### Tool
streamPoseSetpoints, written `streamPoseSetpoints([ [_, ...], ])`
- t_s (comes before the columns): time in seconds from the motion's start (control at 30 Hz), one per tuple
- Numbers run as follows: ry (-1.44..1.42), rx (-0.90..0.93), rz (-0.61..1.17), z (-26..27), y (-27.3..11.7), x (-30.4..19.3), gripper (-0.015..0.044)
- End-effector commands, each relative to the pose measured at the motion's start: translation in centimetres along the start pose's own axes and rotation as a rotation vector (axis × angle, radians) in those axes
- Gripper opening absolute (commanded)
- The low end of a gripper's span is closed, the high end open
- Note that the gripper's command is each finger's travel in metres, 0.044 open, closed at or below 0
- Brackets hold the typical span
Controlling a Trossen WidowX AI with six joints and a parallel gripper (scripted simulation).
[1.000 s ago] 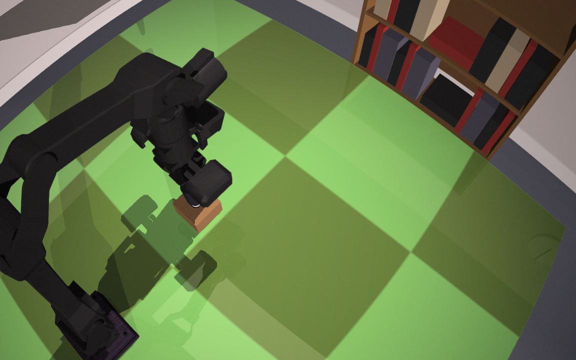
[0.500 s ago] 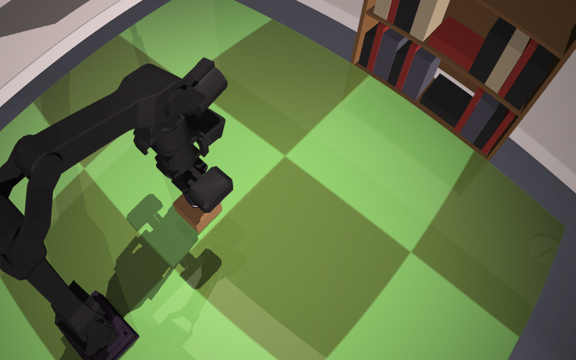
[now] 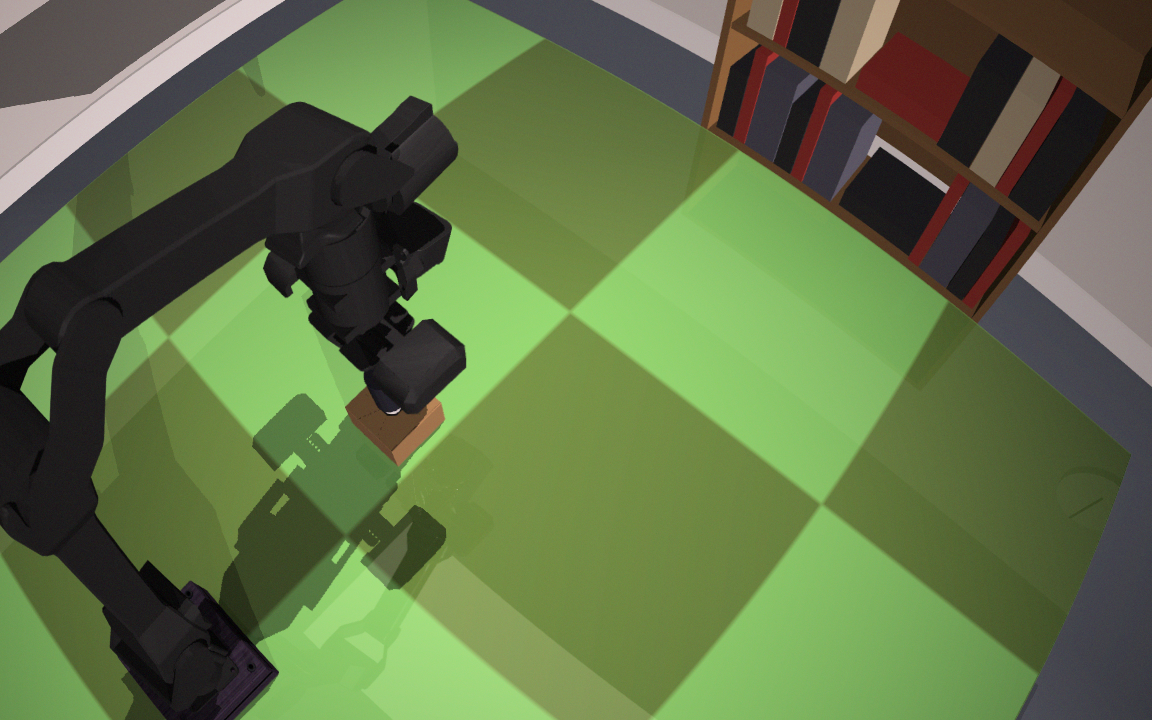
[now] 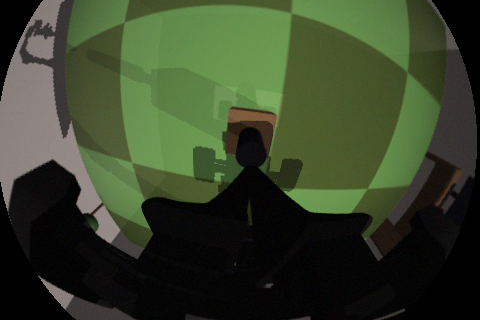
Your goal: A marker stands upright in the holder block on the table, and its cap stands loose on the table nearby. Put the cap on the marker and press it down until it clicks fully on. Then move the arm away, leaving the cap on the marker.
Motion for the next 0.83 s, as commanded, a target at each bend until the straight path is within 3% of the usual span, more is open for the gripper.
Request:
streamPoseSetpoints([
  [0.0, 0.0, 0.006, -0.024, 0.0, -4.7, 0.2, 0.0],
  [0.2, 0.0, 0.006, -0.023, 0.0, -6.5, -0.1, 0.0],
  [0.73, 0.0, 0.006, -0.023, 0.0, -6.5, -0.1, 0.042],
  [0.8, 0.0, 0.006, -0.023, 0.0, -6.5, -0.1, 0.044],
])
Point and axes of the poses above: the point midway between the two fingers, 35 mm back from their tips, its own y axis out along the fingers, its own z axis across the jaws, x = y × z, the point moved 2 cm from there along -y, back along the fingers, and after that the axes turned 6 degrees about y, right-handed, at the moved point
